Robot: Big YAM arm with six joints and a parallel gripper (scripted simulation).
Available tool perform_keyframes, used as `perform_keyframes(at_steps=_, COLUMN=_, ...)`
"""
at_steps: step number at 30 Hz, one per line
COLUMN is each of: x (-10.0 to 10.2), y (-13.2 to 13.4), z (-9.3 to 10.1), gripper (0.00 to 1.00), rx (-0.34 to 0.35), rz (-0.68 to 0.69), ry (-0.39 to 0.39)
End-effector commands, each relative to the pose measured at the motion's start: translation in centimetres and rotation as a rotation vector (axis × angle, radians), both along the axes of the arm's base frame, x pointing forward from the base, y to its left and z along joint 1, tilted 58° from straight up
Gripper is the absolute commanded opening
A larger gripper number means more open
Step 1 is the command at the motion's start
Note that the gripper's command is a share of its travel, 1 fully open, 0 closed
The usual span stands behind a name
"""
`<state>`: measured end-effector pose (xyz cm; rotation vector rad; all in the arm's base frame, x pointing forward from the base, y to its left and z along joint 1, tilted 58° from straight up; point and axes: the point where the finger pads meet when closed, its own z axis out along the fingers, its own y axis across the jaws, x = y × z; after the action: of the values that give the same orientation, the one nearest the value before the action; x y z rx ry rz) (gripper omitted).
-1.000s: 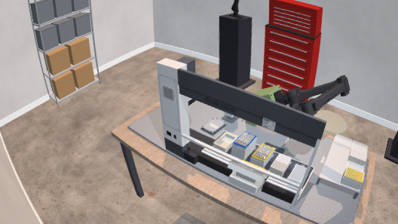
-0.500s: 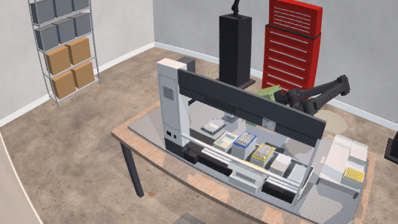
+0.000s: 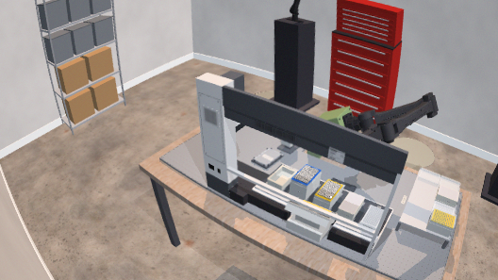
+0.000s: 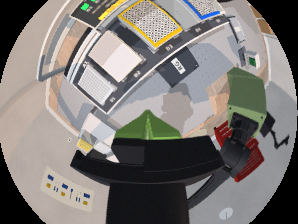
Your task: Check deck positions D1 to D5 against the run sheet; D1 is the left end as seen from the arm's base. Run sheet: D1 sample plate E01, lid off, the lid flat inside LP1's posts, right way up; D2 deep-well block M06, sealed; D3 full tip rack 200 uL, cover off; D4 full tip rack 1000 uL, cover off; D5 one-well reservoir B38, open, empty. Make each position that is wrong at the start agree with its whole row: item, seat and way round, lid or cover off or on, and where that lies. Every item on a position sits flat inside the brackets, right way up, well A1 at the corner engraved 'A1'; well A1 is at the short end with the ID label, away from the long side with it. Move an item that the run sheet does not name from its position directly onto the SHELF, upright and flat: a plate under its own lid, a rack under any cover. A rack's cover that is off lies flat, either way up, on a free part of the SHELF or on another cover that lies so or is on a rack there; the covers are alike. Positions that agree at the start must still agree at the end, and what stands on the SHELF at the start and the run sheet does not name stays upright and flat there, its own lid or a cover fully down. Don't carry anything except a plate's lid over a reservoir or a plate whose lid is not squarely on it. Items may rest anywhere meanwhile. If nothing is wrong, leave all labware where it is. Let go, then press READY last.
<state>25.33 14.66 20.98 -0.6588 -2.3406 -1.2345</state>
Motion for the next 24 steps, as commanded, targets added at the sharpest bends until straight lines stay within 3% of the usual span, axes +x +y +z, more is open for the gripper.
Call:
perform_keyframes(at_steps=1, x=-1.2, y=-0.9, z=0.7, gripper=0.0, rx=-0.015, rz=-0.077, ry=0.067)
perform_keyframes(at_steps=7, x=-3.8, y=-1.3, z=0.6, gripper=0.0, rx=-0.029, rz=-0.138, ry=0.169)
perform_keyframes(at_steps=8, x=-3.8, y=-1.2, z=0.6, gripper=0.0, rx=-0.031, rz=-0.149, ry=0.185)
perform_keyframes(at_steps=9, x=-2.8, y=-1.3, z=1.8, gripper=0.0, rx=-0.032, rz=-0.16, ry=0.164)
perform_keyframes(at_steps=11, x=-2.8, y=-1.3, z=1.8, gripper=0.0, rx=-0.032, rz=-0.16, ry=0.164)
perform_keyframes(at_steps=13, x=-3.4, y=-1.2, z=0.3, gripper=0.0, rx=-0.038, rz=-0.177, ry=0.239)
perform_keyframes(at_steps=24, x=-3.0, y=-1.2, z=0.9, gripper=0.0, rx=-0.057, rz=-0.269, ry=0.363)
